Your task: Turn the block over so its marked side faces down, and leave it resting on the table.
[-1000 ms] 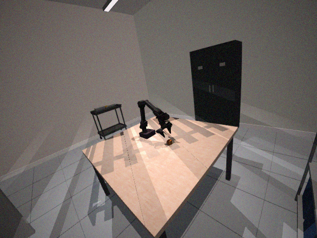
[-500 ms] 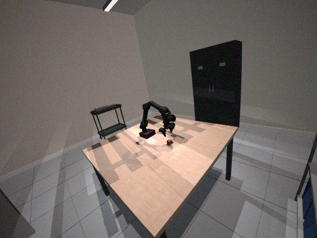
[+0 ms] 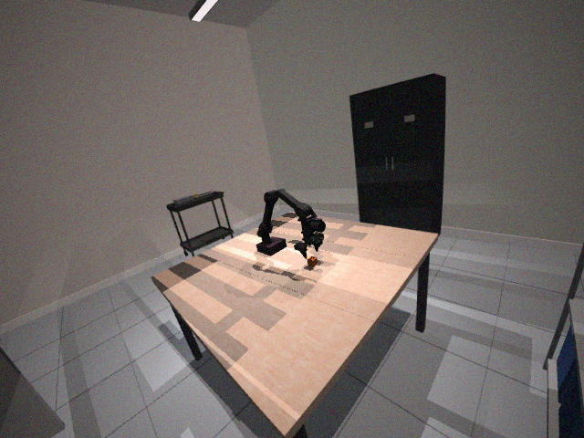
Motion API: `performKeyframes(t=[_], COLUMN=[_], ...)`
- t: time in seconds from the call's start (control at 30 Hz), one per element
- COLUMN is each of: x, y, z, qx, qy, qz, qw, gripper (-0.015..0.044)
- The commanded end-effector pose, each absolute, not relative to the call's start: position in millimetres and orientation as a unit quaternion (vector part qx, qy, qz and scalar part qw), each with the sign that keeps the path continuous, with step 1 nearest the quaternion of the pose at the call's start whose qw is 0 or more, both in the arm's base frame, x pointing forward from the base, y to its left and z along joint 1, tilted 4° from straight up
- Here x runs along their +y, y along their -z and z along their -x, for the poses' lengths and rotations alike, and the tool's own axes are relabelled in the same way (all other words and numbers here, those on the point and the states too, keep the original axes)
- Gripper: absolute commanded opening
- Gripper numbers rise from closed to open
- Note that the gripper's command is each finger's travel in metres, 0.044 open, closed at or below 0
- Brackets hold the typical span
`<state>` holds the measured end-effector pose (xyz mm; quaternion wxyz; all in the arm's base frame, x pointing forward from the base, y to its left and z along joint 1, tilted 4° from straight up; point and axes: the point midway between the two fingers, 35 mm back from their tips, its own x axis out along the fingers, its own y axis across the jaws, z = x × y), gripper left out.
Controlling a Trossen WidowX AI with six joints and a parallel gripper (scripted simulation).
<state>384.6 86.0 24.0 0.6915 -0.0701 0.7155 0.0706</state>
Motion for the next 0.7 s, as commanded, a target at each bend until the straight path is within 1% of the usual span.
performKeyframes(t=[0.0, 0.67], x=[86, 86], y=[-17, 14], z=[-382, -381], qx=[0.718, 0.718], qy=[-0.073, -0.073], qz=[0.069, 0.069], qw=[0.689, 0.689], gripper=[0.044, 0.044])
